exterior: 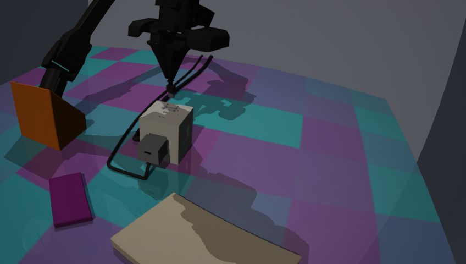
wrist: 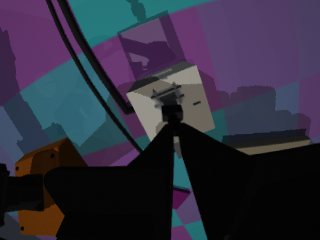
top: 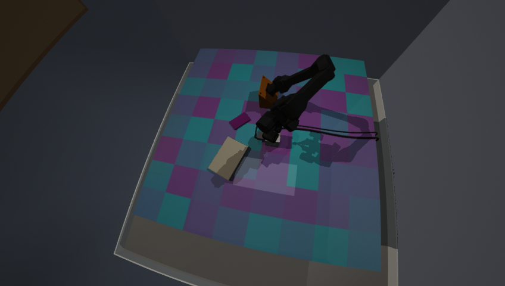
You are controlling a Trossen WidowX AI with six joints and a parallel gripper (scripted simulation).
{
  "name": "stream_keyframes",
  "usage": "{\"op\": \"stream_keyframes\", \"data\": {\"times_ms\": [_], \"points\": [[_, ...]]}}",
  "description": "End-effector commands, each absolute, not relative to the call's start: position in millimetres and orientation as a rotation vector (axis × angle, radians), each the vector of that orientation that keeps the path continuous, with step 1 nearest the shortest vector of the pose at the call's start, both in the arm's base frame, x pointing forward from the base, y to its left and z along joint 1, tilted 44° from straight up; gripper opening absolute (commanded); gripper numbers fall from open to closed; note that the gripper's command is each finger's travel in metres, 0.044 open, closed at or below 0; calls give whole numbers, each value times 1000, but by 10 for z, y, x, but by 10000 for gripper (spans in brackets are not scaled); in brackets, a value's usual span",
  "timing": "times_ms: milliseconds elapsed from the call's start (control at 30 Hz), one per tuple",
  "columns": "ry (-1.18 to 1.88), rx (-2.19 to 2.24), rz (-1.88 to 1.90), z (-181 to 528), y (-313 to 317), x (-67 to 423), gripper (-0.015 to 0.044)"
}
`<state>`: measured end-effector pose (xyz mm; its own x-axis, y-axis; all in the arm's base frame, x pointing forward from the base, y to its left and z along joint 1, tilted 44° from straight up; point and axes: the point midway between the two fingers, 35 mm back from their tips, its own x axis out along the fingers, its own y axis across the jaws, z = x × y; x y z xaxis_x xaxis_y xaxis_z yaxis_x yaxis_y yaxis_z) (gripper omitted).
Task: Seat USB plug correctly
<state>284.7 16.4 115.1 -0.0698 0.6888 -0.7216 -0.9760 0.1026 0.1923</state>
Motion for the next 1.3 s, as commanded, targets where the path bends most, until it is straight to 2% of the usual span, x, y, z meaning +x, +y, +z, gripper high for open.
{"op": "stream_keyframes", "data": {"times_ms": [0,1267], "points": [[876,-383,1404,1147,163,2845,0],[1439,376,815,1148,163,2845,0]]}}
